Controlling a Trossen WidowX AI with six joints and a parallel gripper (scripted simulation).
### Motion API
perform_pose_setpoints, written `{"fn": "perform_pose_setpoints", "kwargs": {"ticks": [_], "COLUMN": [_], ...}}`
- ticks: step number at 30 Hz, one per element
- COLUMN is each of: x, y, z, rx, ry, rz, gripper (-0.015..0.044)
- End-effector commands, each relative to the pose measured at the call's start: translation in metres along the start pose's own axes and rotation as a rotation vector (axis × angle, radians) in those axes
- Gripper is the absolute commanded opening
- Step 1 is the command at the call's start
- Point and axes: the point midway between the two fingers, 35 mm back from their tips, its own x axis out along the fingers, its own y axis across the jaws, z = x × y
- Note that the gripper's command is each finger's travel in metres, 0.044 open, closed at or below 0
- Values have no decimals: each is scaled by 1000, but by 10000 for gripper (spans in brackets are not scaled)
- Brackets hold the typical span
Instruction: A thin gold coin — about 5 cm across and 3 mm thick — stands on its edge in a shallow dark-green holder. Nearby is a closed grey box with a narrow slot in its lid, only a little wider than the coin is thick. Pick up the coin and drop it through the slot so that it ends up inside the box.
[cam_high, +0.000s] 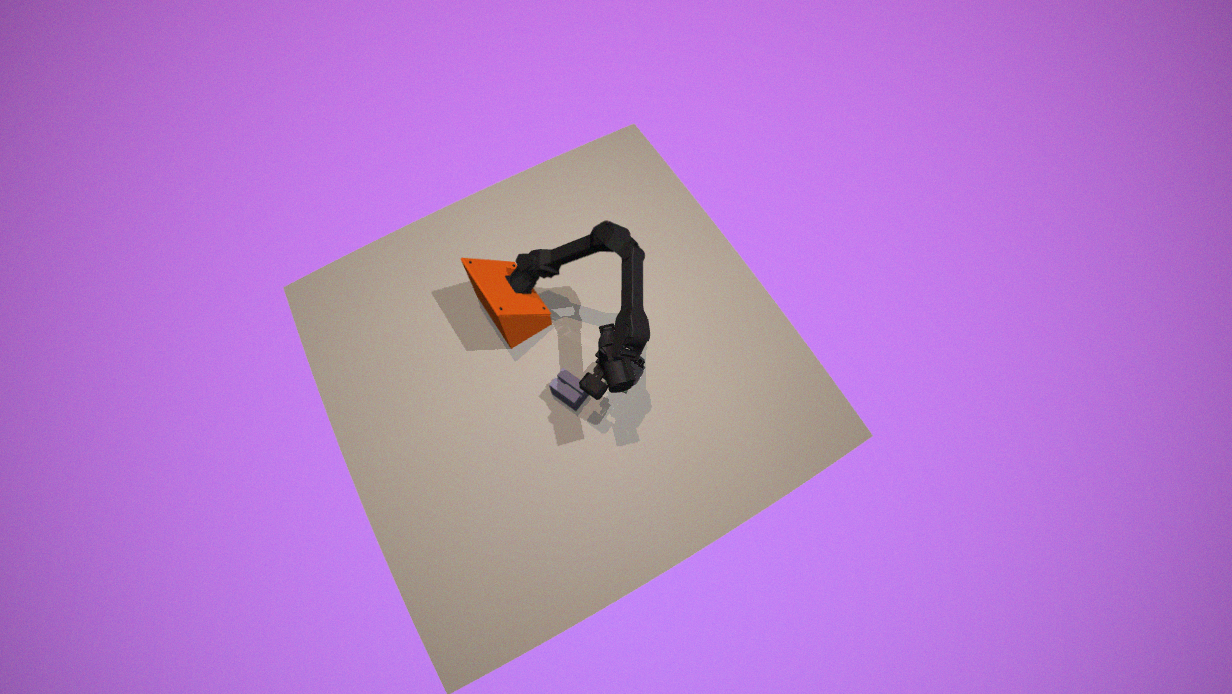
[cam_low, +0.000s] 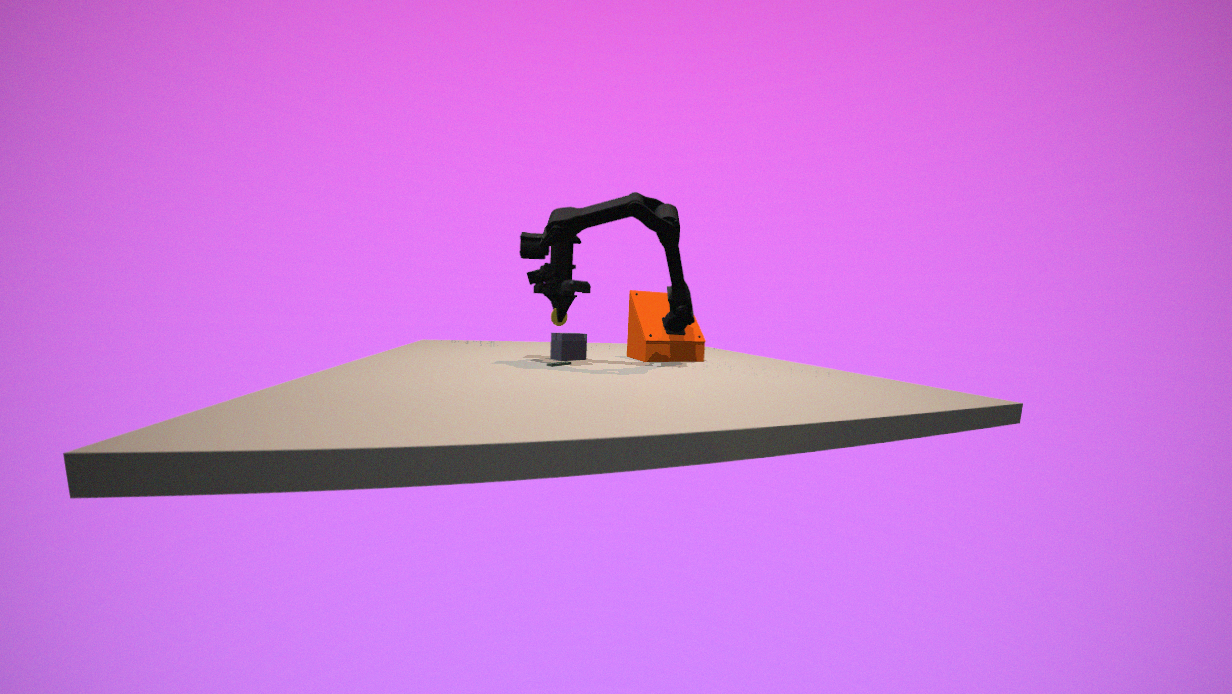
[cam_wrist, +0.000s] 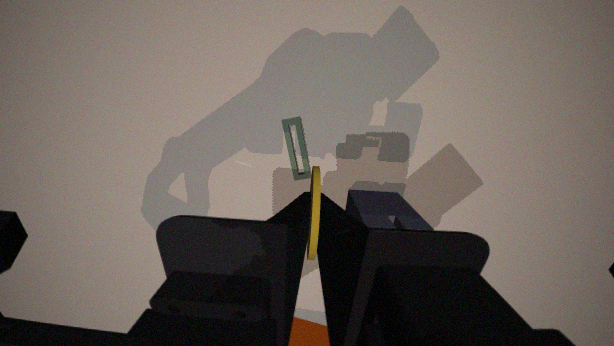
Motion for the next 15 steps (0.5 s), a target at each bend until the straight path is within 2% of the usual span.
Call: {"fn": "perform_pose_setpoints", "kwargs": {"ticks": [1,15], "x": [1,1], "y": [-11,-38], "z": [-8,-32], "rx": [4,5], "ry": [7,8], "rz": [-3,-7], "gripper": [0,0]}}
